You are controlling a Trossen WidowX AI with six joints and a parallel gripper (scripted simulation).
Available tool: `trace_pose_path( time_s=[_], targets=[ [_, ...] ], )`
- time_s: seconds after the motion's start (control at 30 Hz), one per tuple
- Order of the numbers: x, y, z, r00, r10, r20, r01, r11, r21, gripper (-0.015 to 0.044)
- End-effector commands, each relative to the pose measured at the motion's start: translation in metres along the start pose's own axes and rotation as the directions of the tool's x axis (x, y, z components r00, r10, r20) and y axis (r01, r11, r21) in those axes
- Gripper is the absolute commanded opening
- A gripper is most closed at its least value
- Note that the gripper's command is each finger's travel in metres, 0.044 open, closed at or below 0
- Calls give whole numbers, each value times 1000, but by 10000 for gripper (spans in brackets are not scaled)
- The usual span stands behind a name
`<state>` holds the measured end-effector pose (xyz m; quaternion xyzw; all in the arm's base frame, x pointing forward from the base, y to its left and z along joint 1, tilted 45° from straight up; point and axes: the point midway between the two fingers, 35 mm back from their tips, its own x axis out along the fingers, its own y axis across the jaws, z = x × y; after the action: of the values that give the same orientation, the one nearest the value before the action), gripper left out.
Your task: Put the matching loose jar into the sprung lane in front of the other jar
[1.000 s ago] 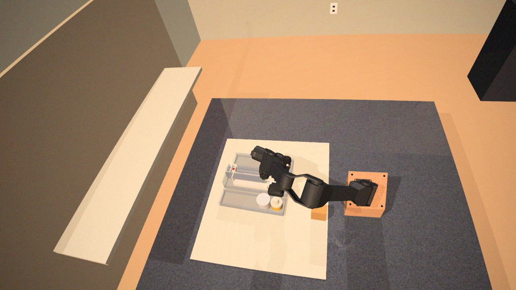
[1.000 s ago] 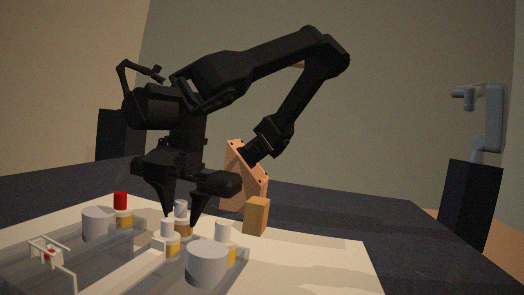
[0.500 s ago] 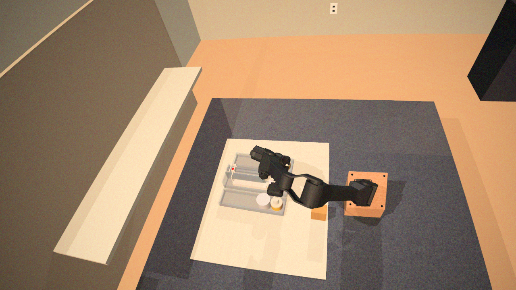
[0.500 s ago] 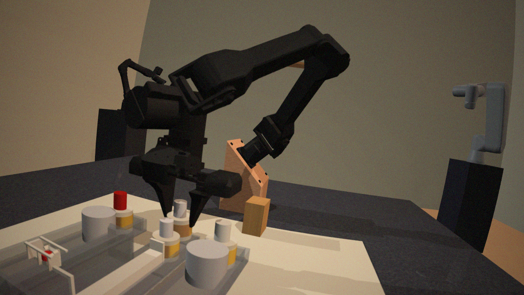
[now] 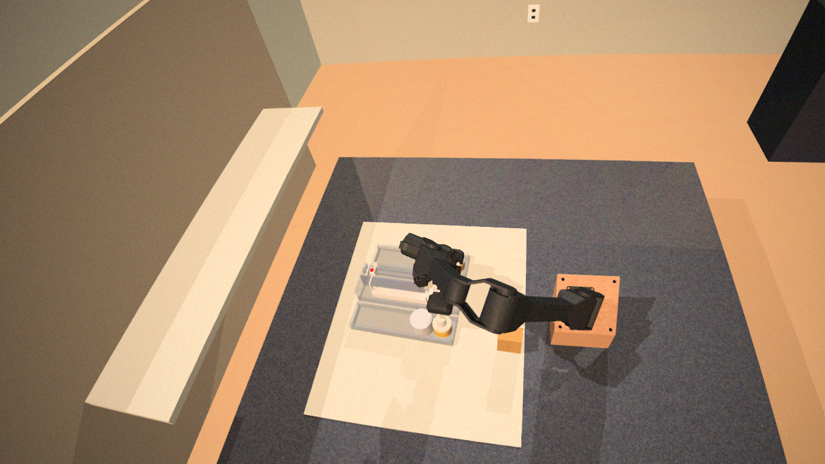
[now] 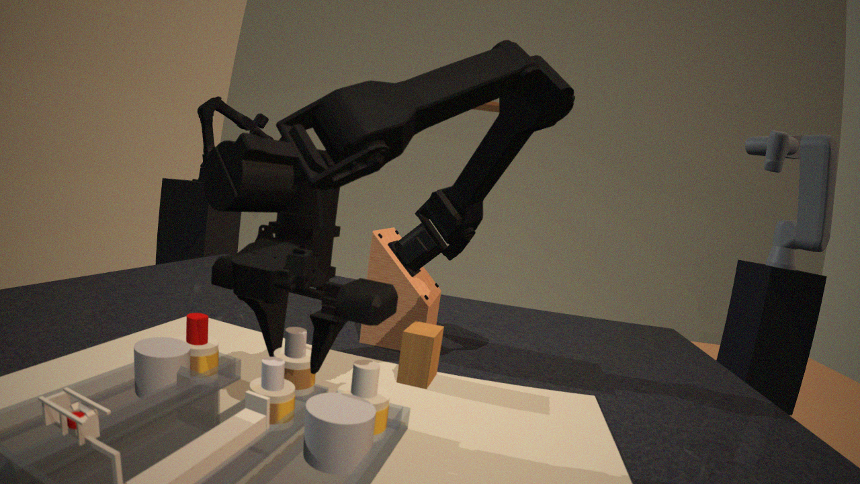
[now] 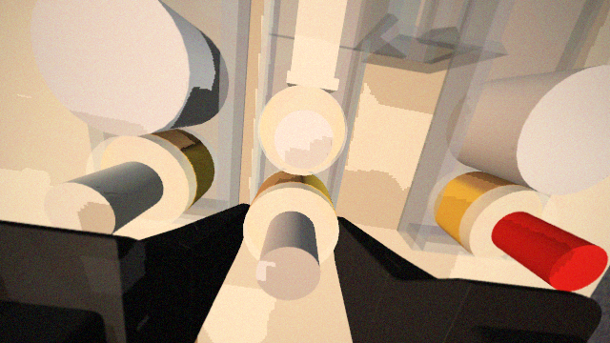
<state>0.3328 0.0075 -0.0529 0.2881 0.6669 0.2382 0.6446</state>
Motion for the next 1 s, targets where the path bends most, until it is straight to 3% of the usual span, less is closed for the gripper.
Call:
trace_pose_path(
  time_s=[0.0,0.97],
  targets=[
    [-2,2,6,1000,8,21,-8,1000,-13,0],
    [-1,2,9,1000,8,21,-8,1000,-13,0]
  ],
)
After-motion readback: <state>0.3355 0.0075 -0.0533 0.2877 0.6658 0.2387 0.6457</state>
